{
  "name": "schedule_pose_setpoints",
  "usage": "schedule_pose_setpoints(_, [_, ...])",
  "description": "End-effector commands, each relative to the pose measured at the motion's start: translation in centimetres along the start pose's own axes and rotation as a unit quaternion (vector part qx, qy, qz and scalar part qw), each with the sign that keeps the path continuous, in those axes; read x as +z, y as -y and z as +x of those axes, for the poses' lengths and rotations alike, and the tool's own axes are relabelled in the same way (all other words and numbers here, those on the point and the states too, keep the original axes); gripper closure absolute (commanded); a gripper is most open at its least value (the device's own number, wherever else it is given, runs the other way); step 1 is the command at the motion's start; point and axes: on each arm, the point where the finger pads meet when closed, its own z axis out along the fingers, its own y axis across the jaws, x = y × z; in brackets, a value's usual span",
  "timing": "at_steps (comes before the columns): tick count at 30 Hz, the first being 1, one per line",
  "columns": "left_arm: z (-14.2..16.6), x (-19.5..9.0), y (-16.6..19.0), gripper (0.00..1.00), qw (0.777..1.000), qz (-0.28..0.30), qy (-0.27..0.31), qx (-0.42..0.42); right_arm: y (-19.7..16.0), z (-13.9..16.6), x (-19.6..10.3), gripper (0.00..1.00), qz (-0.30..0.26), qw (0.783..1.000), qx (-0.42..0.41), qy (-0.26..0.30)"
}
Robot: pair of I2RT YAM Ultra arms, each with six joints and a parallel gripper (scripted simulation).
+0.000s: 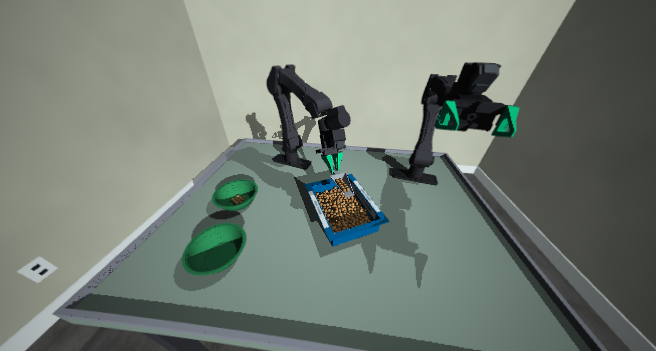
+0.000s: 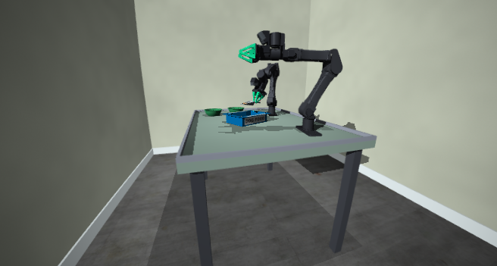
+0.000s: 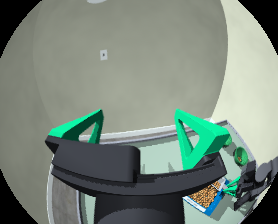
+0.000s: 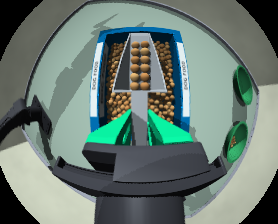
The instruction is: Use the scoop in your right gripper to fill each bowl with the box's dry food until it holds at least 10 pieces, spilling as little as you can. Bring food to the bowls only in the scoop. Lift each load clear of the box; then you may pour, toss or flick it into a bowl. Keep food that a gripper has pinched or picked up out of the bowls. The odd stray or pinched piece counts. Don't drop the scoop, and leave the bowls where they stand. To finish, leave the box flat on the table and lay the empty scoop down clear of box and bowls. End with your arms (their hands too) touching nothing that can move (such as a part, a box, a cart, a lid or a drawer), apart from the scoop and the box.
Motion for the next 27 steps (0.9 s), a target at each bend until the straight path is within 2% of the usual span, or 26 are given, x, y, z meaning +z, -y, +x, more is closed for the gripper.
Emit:
schedule_pose_setpoints(1, [-0.5,-0.1,0.0,0.0,1.0,0.0,0.006,0.0,-0.1,-0.4,-0.2,1.0,-0.002,1.0,0.001,0.006])
schedule_pose_setpoints(17, [-0.5,-0.1,0.0,0.0,1.0,0.0,0.006,0.0,-0.1,-0.4,-0.2,1.0,-0.002,1.0,0.001,0.006])
schedule_pose_setpoints(18, [-1.4,-0.4,0.0,0.0,1.0,0.0,0.018,0.0,-0.2,-1.4,-0.9,1.0,-0.006,1.0,0.005,0.025])
schedule_pose_setpoints(27, [-1.4,-0.4,0.0,0.0,1.0,0.0,0.018,0.0,-0.2,-1.4,-0.9,1.0,-0.006,1.0,0.005,0.025])
